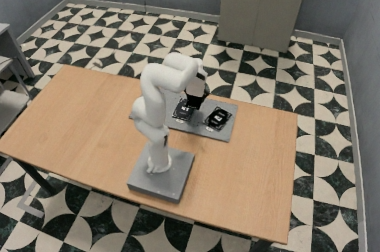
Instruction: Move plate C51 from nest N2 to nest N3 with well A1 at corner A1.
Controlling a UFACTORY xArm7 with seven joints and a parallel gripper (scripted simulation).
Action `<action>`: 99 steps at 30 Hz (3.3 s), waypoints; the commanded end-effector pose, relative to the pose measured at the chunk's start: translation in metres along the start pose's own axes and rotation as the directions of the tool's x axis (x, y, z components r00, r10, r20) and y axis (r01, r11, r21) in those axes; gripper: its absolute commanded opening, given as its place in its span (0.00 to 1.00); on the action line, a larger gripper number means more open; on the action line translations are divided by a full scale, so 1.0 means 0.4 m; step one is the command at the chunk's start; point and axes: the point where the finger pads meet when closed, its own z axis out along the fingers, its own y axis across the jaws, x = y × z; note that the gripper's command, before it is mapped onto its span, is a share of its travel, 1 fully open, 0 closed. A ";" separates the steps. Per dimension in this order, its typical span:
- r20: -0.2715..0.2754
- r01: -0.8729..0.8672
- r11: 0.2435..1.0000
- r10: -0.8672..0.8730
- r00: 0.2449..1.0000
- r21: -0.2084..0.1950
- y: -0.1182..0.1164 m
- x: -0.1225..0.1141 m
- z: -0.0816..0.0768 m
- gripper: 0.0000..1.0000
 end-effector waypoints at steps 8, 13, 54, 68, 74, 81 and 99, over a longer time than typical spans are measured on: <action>-0.005 0.000 1.000 0.000 1.000 -0.002 -0.136 0.009 -0.005 0.00; -0.005 0.000 1.000 0.000 1.000 -0.002 -0.175 0.010 -0.005 0.00; -0.005 0.000 1.000 0.000 1.000 -0.002 -0.175 0.010 0.075 0.00; -0.005 0.000 1.000 0.000 1.000 -0.002 -0.175 0.010 0.125 0.00; -0.005 0.000 1.000 0.000 1.000 -0.002 -0.175 0.010 0.150 0.00; -0.005 0.000 1.000 0.000 1.000 -0.002 -0.175 0.010 0.175 0.00; -0.005 0.000 1.000 0.000 1.000 -0.002 -0.175 0.010 0.214 0.00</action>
